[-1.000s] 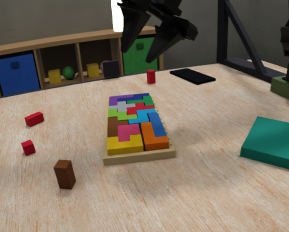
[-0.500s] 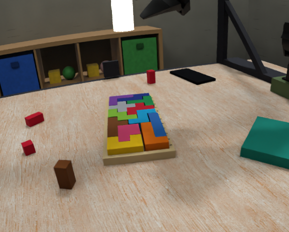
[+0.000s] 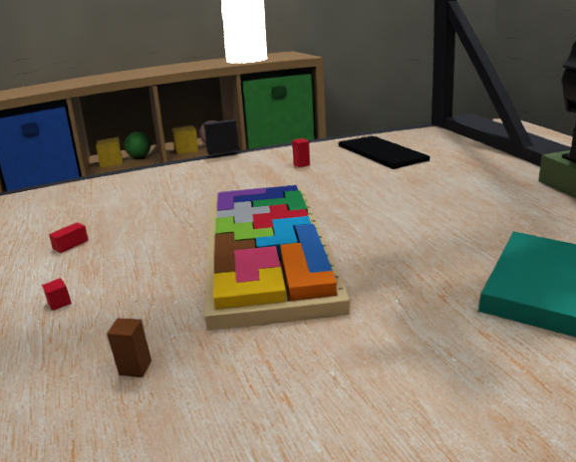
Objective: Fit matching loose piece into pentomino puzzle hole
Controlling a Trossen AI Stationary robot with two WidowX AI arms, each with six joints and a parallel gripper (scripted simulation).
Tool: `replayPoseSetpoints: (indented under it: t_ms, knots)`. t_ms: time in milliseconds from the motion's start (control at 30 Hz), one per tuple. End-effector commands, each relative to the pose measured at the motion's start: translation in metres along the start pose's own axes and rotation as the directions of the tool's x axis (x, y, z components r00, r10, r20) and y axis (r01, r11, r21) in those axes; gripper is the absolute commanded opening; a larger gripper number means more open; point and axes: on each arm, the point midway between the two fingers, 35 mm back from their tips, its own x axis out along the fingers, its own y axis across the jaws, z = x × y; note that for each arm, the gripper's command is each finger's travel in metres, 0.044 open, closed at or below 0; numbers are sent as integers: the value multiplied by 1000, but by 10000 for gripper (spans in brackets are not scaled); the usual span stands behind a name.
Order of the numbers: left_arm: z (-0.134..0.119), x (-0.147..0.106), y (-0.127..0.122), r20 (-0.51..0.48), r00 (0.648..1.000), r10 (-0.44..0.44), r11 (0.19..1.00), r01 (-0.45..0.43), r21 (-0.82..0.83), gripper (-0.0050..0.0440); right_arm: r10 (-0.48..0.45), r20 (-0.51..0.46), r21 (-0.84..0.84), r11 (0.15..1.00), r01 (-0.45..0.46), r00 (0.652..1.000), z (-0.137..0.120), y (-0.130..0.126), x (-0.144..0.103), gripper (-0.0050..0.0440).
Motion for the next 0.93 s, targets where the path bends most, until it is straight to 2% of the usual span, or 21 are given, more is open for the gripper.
replayPoseSetpoints:
  t_ms: [0, 300, 900]
  knots:
    - [22, -30, 3, 166, 984, 61, 989, -37, -146, 296, 0, 18, 2, 1000, 0, 1000, 7, 0, -1, 440]
    - [33, -60, 5, 305, 947, 100, 952, -1, -308, 296, 0, 18, 2, 1000, 0, 1000, 7, 0, -1, 440]
    - [33, -62, 5, 316, 943, 103, 948, 4, -319, 296, 0, 18, 2, 1000, 0, 1000, 7, 0, -1, 440]
